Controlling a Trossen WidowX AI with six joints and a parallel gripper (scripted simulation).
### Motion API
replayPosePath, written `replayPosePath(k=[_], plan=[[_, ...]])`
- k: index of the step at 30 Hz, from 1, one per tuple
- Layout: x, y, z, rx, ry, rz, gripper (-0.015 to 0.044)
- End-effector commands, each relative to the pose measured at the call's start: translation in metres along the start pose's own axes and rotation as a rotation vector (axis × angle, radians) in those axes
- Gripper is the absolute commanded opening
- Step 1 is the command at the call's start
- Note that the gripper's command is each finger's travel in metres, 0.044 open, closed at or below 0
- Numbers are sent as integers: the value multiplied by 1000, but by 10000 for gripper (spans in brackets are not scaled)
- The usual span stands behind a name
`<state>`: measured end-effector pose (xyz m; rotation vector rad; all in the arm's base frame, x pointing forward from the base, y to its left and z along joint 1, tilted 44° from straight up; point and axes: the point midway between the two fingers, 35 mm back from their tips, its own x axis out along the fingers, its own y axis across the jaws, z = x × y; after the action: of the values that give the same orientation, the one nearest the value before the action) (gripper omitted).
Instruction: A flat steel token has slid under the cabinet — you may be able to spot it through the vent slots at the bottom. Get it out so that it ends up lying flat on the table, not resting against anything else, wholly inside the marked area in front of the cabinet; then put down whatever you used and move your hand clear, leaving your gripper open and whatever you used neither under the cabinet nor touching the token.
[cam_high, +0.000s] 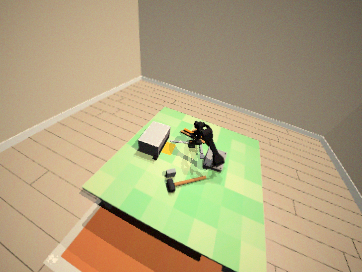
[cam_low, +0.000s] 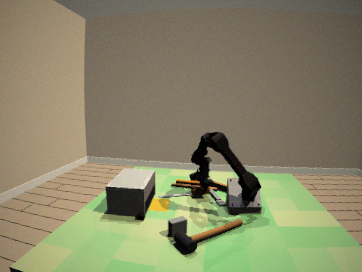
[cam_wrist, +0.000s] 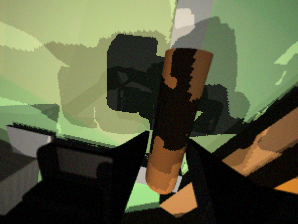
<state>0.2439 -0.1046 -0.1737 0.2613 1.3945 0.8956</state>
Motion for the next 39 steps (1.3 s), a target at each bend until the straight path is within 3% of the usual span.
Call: replayPosePath(k=[1,3,20,24,33,37,39], plan=[[0,0,0,0,0,0,226],[0,0,0,0,-2,-3,270],[5,0,-4,-1,-3,-4,270],[2,-2,-1,-3,-5,-9,165],[2,-2,-1,-3,-5,-9,105],[2,-2,-1,-3,-5,-9,0],[2,-2,-1,-2,-5,-9,0]])
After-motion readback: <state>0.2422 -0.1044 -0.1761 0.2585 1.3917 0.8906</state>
